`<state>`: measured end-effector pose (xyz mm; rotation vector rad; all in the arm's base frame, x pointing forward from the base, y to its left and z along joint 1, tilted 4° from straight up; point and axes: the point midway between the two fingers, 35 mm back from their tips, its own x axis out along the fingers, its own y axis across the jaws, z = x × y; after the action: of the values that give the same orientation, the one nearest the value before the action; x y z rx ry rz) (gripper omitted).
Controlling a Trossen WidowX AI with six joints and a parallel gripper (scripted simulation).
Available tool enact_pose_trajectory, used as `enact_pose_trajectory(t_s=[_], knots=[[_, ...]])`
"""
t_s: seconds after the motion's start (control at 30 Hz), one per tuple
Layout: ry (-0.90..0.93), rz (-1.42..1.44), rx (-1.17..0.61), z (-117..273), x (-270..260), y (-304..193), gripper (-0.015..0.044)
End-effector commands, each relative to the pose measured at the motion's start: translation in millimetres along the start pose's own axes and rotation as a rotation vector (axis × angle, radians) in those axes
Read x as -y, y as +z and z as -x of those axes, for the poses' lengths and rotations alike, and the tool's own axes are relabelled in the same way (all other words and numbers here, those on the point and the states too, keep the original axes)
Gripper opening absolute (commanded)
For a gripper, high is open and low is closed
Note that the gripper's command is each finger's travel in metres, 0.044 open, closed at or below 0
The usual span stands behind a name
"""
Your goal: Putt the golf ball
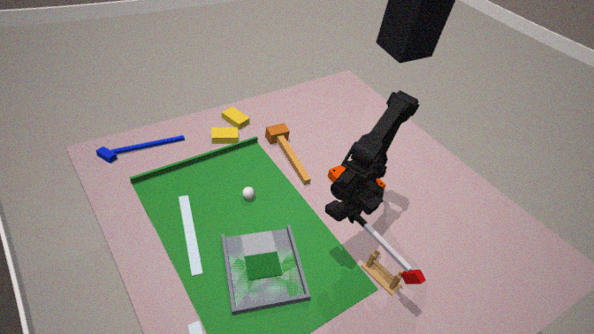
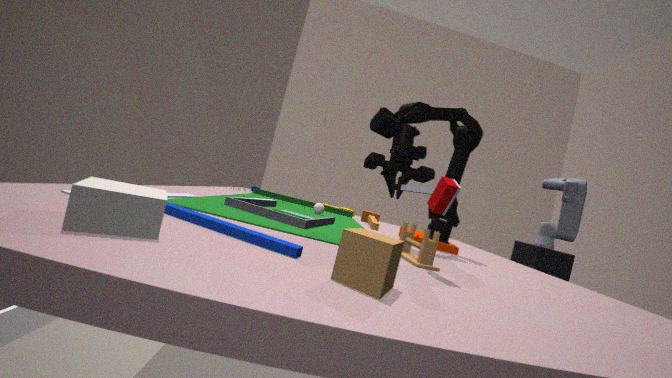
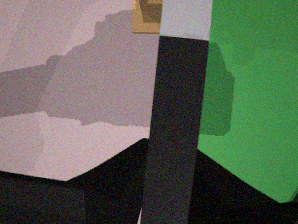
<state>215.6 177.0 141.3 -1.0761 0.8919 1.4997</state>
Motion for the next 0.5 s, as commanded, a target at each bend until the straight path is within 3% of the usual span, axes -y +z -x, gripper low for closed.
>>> enact_pose_trajectory(t_s=[0.0,0.47], knots=[[-0.018,-0.102,-0.015,5.0,5.6,-15.2,0.0],[-0.092,-0.546,-0.06,26.2,19.0,-83.1,0.0]])
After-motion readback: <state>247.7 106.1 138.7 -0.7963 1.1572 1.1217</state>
